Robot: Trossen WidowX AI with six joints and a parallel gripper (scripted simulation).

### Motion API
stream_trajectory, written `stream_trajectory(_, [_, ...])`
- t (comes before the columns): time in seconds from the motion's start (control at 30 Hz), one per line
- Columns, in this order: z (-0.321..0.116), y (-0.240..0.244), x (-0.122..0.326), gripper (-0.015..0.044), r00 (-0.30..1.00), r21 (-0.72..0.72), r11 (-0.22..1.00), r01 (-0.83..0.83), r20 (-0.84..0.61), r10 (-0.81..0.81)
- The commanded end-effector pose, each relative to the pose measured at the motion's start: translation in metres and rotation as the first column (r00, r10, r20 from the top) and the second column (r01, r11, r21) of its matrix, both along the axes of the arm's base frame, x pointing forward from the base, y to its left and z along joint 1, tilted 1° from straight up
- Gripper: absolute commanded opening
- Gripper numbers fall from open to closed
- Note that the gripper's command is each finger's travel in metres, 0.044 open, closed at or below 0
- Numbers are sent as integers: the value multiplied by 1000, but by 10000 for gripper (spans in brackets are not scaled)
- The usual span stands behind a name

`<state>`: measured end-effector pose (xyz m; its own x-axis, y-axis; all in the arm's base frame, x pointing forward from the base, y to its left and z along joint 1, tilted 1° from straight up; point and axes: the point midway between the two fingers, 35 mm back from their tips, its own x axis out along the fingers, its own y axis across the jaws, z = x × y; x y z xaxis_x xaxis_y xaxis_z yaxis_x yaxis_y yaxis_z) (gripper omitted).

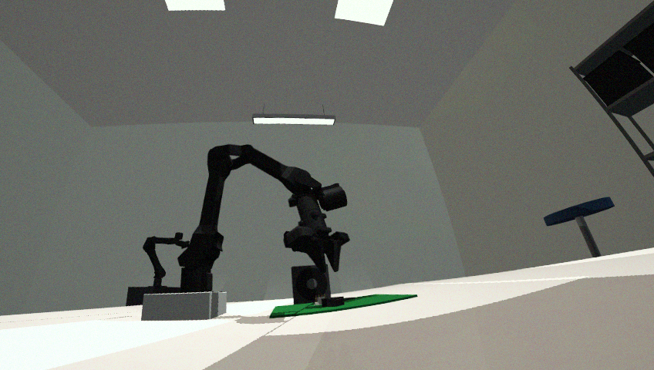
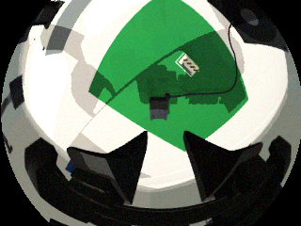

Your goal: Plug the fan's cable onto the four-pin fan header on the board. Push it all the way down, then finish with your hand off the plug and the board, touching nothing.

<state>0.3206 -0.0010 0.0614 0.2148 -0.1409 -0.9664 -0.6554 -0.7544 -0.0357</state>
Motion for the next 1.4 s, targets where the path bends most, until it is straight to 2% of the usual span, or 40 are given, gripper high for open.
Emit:
stream_trajectory(0.0, [-30, -1, -6, 210, 1000, -6, 1000, 4, -29, -4])
stream_trajectory(1.2, [-70, 0, -7, 210, 1000, -6, 1000, 4, -29, -4])
stream_trajectory(1.37, [-68, 0, -5, 79, 1000, -2, 1000, 0, -24, 0])
